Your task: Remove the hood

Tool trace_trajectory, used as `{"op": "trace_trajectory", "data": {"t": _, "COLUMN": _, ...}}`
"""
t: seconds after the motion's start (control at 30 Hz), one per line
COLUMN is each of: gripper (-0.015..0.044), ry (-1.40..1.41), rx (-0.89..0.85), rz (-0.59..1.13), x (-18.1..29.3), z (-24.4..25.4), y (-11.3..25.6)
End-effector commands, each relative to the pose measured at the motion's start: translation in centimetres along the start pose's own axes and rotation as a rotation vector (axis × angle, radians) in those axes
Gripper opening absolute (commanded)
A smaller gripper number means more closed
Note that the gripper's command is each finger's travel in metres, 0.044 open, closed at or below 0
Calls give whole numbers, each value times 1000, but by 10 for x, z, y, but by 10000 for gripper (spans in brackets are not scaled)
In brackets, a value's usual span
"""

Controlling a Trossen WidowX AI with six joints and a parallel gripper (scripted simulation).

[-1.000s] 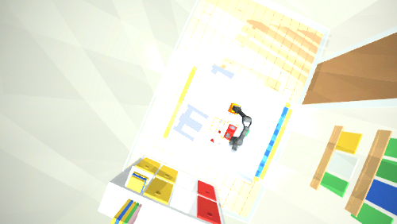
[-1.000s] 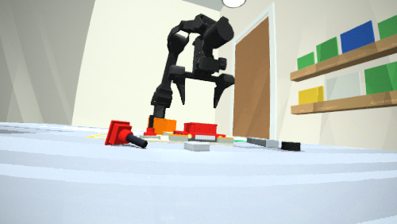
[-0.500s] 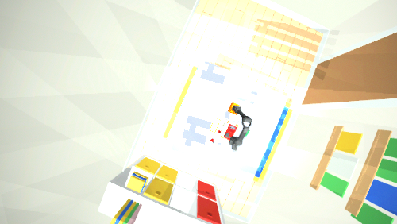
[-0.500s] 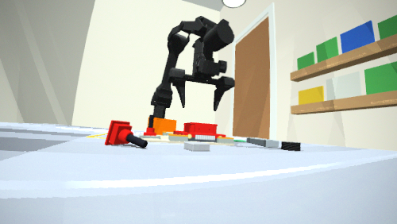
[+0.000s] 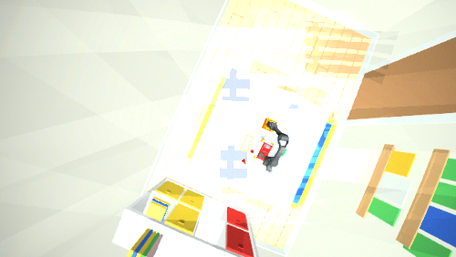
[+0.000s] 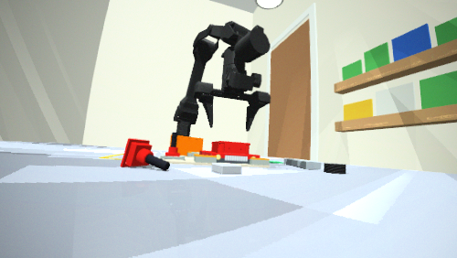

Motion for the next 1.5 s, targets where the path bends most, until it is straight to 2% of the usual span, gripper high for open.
{"op": "trace_trajectory", "data": {"t": 0.0, "gripper": 440, "ry": 1, "rx": -3, "rz": 2, "x": 0, "z": 1, "y": -3}}
{"op": "trace_trajectory", "data": {"t": 1.47, "gripper": 440, "ry": 1, "rx": -3, "rz": 2, "x": 1, "z": 1, "y": -27}}
Point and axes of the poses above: the point midway between the two fingers, 35 mm back from their tips, its own y axis back along the fingers, its own z axis across the jaws, x = y × z, the point moved 5 cm from there along y, back along the fingers, and after that the axes turned 3 degrees about -y, right-handed, at the moved point
